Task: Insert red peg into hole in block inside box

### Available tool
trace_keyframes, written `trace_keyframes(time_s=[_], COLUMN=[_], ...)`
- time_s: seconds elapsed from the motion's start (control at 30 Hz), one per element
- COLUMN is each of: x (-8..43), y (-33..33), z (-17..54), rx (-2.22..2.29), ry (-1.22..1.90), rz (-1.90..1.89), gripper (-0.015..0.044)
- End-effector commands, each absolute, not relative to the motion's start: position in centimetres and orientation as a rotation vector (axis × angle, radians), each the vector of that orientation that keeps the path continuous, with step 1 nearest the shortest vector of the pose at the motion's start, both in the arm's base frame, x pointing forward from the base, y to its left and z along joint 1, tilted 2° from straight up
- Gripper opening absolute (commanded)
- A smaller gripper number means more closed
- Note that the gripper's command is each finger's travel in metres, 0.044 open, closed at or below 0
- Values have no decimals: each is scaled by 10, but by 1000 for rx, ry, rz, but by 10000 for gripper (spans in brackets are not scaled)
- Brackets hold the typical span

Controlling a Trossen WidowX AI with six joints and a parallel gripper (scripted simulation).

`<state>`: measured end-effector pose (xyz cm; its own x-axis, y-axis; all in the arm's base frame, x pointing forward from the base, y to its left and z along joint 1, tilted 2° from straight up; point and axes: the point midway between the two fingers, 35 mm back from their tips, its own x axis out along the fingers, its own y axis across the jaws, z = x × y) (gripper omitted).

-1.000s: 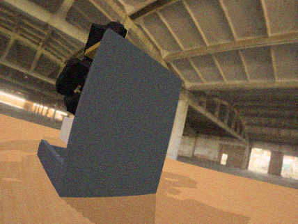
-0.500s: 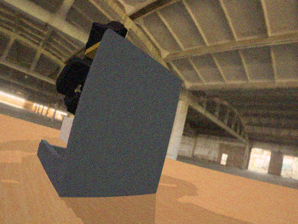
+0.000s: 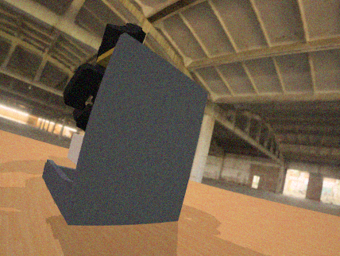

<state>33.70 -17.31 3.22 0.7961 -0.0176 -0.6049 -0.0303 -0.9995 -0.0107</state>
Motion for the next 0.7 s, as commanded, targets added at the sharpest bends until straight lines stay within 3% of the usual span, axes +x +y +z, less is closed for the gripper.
trace_keyframes(time_s=[0.0, 0.67], x=[340, 340], y=[-176, -176], z=[33, 21], rx=[-2957, -2956], ry=[45, 45], rz=[995, 995], gripper=[0, 0])
